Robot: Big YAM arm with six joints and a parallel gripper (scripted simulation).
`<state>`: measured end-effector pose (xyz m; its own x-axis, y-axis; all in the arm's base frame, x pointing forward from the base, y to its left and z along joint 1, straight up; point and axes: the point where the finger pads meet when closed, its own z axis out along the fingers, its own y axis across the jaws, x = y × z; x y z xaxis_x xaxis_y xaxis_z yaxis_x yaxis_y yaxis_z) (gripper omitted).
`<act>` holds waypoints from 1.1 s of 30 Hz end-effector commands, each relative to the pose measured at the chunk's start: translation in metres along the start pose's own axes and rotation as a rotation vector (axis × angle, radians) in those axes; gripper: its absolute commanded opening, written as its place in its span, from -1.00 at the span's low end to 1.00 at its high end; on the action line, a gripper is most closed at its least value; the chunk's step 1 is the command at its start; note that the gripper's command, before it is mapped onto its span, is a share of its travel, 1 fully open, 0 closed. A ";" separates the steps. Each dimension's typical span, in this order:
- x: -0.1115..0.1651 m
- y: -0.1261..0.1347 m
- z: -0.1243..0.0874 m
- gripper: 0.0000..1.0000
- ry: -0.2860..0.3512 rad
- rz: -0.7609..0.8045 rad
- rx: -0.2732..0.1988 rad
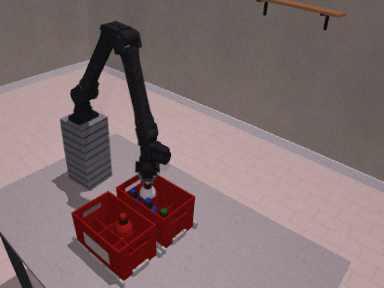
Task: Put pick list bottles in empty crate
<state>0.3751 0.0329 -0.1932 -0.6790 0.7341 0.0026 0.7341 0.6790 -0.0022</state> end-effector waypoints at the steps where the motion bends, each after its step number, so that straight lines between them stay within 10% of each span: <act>1: -0.013 0.023 -0.010 -1.00 -0.038 0.008 -0.049; 12: -0.013 0.023 -0.010 -1.00 -0.038 0.008 -0.049; 13: -0.013 0.023 -0.010 0.21 -0.038 0.008 -0.049; 33: -0.006 0.009 -0.004 0.21 -0.017 0.004 -0.020</act>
<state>0.3780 0.0331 -0.1925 -0.6786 0.7345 -0.0009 0.7345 0.6786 0.0020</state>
